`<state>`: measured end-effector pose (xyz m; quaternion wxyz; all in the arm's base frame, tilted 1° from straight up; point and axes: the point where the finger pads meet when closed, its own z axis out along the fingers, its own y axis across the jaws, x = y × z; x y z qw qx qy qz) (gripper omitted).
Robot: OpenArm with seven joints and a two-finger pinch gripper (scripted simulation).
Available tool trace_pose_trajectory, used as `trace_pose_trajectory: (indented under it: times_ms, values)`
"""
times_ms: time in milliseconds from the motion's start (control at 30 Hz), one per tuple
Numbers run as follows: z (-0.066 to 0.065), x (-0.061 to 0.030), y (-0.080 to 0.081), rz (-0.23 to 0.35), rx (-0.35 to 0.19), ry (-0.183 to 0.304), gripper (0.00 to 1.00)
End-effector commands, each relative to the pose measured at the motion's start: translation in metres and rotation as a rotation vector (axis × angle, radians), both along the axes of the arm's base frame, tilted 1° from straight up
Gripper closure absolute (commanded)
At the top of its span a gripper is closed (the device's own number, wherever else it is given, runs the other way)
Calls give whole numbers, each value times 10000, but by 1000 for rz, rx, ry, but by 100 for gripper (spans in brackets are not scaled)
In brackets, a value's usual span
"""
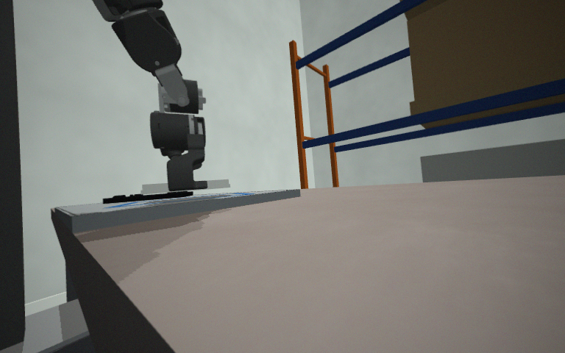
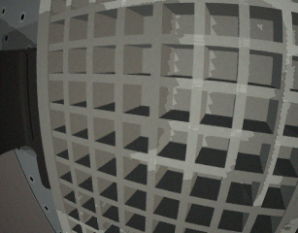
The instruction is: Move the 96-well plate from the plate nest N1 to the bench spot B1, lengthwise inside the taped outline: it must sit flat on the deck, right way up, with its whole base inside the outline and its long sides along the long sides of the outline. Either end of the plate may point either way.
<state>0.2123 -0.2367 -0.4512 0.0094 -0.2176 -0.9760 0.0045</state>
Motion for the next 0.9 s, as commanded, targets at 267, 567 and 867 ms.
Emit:
trace_pose_trajectory:
  times_ms: [267, 567, 867]
  values:
    - [-35, -2, 13, 1, 5, 0, 100]
    - [-35, -2, 13, 1, 5, 0, 100]
    - [-64, -4, 13, 2, 6, 1, 100]
